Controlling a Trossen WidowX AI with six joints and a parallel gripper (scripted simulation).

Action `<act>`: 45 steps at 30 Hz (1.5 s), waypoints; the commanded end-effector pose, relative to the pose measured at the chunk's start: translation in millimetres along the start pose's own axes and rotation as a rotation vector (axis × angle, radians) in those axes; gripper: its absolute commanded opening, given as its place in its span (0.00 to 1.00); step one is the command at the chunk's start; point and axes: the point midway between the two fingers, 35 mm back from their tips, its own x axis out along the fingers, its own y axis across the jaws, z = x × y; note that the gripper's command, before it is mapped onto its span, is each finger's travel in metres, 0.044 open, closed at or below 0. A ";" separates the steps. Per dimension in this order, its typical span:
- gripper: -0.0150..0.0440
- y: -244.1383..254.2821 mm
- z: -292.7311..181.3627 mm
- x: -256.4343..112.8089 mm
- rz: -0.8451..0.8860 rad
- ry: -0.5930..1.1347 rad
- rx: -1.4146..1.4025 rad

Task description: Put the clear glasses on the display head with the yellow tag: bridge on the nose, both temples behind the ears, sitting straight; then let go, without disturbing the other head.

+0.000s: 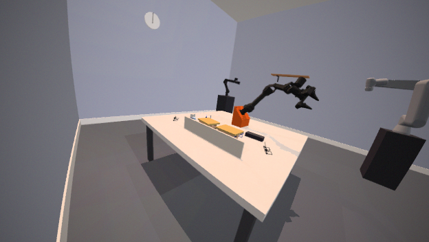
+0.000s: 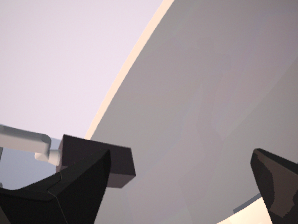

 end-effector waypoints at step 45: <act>0.59 -454.1 -57.1 -322.6 -0.929 -0.789 1.469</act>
